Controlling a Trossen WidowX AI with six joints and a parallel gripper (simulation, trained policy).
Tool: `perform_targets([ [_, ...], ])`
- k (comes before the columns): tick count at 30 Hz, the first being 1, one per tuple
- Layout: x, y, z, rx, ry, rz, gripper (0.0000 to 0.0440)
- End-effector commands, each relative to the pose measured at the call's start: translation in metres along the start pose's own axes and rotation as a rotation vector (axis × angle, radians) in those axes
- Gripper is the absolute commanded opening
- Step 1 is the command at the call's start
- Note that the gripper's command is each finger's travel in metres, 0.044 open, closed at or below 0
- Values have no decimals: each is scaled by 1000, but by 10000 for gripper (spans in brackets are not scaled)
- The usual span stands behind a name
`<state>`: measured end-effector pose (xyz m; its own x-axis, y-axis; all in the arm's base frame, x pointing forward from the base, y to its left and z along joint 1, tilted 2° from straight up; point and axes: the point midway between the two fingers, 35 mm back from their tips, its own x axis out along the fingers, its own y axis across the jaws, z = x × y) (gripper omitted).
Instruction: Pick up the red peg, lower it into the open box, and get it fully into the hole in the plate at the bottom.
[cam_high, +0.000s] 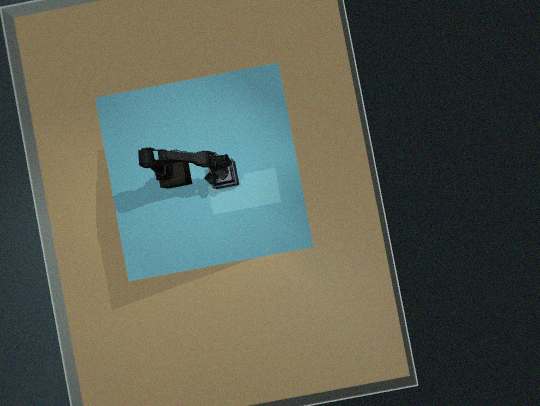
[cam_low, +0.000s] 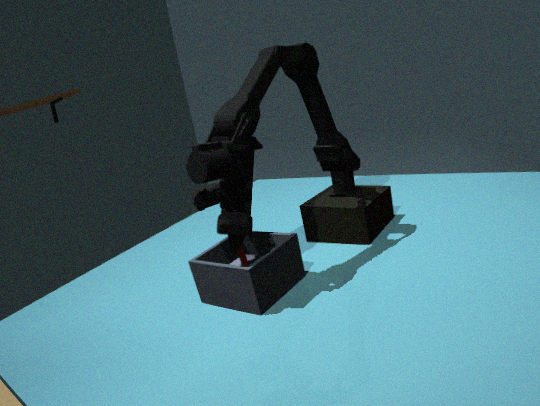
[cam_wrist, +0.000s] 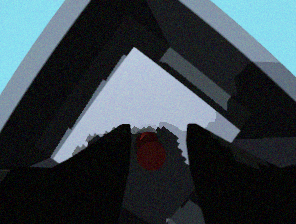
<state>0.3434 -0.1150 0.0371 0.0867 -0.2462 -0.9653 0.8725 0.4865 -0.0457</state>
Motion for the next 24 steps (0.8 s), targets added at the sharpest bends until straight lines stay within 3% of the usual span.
perform_targets([
  [1, 9, 4, 5, -14, 7, -4, 176],
  [14, 17, 20, 48, -33, -67, 20, 440],
  [24, 10, 24, 92, 1, -182, 61, 440],
])
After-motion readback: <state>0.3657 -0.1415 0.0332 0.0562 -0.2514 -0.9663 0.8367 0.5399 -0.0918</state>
